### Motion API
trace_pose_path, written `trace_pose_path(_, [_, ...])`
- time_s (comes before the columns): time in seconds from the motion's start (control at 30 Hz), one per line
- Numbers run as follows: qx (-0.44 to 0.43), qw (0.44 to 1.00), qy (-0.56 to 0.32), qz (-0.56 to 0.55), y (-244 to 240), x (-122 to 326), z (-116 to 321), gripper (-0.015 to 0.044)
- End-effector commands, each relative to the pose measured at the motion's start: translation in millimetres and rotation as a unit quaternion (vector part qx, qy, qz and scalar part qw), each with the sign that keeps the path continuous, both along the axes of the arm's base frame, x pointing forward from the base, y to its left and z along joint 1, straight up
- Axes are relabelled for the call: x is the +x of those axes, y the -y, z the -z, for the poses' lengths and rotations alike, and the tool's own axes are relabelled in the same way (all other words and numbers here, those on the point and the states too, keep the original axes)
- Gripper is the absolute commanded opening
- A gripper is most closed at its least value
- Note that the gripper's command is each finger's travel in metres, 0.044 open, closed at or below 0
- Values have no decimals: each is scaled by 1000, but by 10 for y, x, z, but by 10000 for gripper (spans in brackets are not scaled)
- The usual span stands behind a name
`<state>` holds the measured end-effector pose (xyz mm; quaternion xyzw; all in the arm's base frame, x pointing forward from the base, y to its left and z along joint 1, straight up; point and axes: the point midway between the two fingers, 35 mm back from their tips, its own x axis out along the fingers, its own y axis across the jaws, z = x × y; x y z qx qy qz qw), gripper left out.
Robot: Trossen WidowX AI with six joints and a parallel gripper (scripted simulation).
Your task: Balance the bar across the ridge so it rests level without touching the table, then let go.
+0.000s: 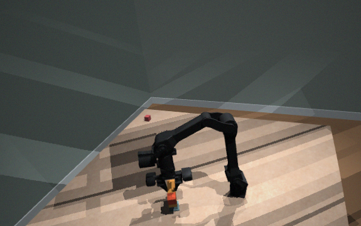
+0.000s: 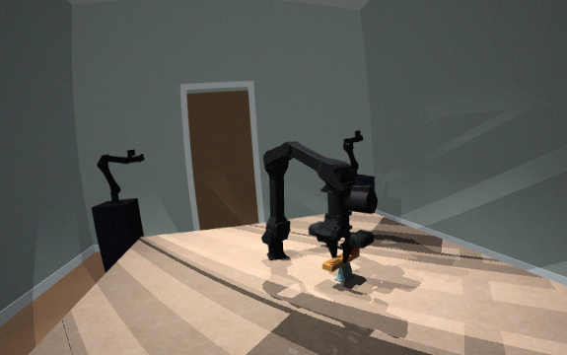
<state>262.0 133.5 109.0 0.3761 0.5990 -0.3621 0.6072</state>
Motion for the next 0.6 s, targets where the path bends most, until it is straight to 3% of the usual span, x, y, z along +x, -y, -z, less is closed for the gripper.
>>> trace_pose_path(0.0, [0, 1000, 0, 0, 0, 1, 7, 0])
trace_pose_path(0.57, [0, 1000, 0, 0, 0, 1, 21, 0])
